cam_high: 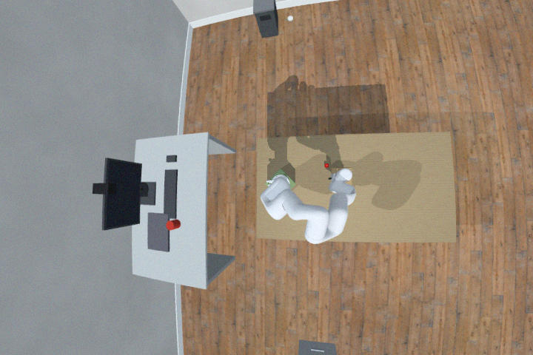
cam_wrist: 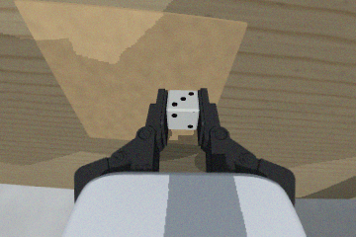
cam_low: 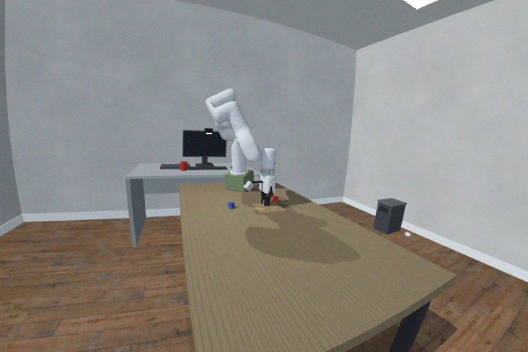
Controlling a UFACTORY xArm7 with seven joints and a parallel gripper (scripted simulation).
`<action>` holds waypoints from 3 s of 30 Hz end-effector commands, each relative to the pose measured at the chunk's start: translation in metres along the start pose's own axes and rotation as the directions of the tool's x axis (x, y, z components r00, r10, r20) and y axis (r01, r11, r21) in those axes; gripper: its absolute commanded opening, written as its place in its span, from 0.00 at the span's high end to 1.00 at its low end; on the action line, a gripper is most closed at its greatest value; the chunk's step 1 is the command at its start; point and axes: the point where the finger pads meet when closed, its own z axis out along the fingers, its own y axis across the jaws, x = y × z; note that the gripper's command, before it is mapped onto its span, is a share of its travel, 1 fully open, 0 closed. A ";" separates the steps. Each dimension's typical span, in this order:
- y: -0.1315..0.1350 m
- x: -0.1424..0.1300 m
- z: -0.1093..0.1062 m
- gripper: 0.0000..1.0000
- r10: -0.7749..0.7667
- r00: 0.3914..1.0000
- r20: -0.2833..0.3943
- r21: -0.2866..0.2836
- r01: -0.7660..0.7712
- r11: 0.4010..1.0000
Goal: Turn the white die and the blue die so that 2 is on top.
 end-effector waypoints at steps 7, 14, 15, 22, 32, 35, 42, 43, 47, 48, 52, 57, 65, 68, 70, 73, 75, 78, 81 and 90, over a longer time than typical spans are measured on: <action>-0.001 0.000 -0.001 0.79 -0.001 1.000 0.000 0.003 0.001 1.000; -0.001 0.000 -0.001 0.79 -0.001 1.000 0.000 0.003 0.001 1.000; -0.001 0.000 -0.001 0.79 -0.001 1.000 0.000 0.003 0.001 1.000; -0.001 0.000 -0.001 0.79 -0.001 1.000 0.000 0.003 0.001 1.000; -0.001 0.000 -0.001 0.79 -0.001 1.000 0.000 0.003 0.001 1.000; -0.001 0.000 -0.001 0.75 -0.001 1.000 0.000 0.003 0.001 1.000; -0.001 0.000 -0.001 0.67 -0.001 1.000 0.000 0.003 0.001 1.000; -0.001 0.000 -0.001 0.67 -0.001 1.000 0.000 0.003 0.001 1.000; -0.001 0.000 -0.001 0.58 -0.001 1.000 0.000 0.003 0.001 1.000; -0.001 0.000 -0.001 0.58 -0.001 1.000 0.000 0.003 0.001 1.000; -0.001 0.000 -0.001 0.58 -0.001 1.000 0.000 0.003 0.001 1.000; -0.001 0.000 -0.001 0.58 -0.001 1.000 0.000 0.003 0.001 1.000; -0.001 0.000 -0.013 0.58 -0.001 1.000 0.000 0.003 0.001 1.000; -0.001 0.000 -0.016 0.58 -0.001 1.000 0.000 0.003 0.001 1.000; -0.001 0.000 -0.026 0.58 -0.001 1.000 0.000 0.003 0.001 1.000; -0.001 0.000 -0.041 0.58 -0.001 1.000 0.000 0.003 0.001 1.000; -0.001 0.000 -0.052 0.58 -0.001 1.000 0.000 0.003 0.001 1.000; -0.001 0.000 -0.066 0.58 -0.001 1.000 0.000 0.003 0.001 1.000; -0.001 0.000 -0.077 0.58 -0.001 1.000 0.000 0.003 0.001 1.000; -0.001 0.000 -0.090 0.58 -0.001 1.000 0.000 0.003 0.001 1.000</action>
